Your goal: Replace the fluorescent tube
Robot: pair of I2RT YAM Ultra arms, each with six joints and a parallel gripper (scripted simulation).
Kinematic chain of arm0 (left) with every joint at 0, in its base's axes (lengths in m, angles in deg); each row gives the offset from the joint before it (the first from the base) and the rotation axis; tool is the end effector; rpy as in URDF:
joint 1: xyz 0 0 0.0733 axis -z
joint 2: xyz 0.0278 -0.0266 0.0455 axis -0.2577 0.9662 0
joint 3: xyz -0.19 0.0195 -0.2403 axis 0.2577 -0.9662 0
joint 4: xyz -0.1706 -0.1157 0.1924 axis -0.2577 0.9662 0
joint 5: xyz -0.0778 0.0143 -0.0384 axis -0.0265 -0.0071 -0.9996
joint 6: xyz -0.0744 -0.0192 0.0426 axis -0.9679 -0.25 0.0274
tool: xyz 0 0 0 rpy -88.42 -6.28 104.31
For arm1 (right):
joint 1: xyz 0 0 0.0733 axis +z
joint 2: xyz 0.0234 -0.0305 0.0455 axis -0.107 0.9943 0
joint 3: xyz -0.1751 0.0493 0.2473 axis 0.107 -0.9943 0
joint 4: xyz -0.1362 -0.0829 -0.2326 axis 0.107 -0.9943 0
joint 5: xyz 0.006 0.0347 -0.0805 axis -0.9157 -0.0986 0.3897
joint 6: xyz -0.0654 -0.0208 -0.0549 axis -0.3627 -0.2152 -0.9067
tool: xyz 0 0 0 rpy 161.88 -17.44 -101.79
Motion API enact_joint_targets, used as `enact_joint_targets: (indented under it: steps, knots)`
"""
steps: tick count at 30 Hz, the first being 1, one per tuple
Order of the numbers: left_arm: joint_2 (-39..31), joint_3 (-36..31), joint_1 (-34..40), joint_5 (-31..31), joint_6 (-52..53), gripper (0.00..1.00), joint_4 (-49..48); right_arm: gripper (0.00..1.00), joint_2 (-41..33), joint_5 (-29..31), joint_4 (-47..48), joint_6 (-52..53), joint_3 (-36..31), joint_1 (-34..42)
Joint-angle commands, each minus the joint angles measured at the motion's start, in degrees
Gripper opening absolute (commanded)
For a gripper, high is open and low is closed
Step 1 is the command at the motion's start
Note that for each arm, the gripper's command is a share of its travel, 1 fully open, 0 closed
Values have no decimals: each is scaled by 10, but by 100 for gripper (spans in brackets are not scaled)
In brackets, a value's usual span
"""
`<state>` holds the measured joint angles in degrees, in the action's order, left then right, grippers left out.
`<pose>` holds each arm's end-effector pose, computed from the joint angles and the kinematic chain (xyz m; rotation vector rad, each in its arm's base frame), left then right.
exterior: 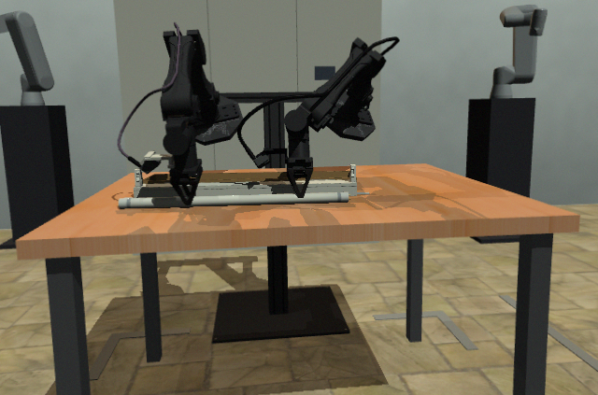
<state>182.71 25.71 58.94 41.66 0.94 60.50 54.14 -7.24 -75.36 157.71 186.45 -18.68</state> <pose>0.4424 -0.3532 0.1684 1.8722 1.3633 1.1991 0.4615 -0.1057 0.3273 2.0581 1.6107 0.4523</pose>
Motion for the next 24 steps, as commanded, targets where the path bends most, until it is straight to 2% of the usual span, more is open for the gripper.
enact_joint_targets:
  steps: [1,4,5,16,20,22,24]
  knots:
    - [-8,7,17,-7,1,11,4,49,-13,6,-11,0,-3,1]
    - [-8,7,17,-7,1,11,4,49,-8,3,-6,0,0,1]
    - [-8,7,17,-7,1,11,4,49,-30,7,-29,5,19,9]
    - [-8,7,17,-7,1,11,4,49,-52,10,-100,8,56,11]
    - [-8,7,17,-7,1,11,4,49,-51,10,-92,8,57,9]
    - [-8,7,17,-7,1,11,4,49,-62,10,-91,8,29,-2]
    - [-8,7,17,-7,1,11,4,49,-62,10,-90,8,29,-5]
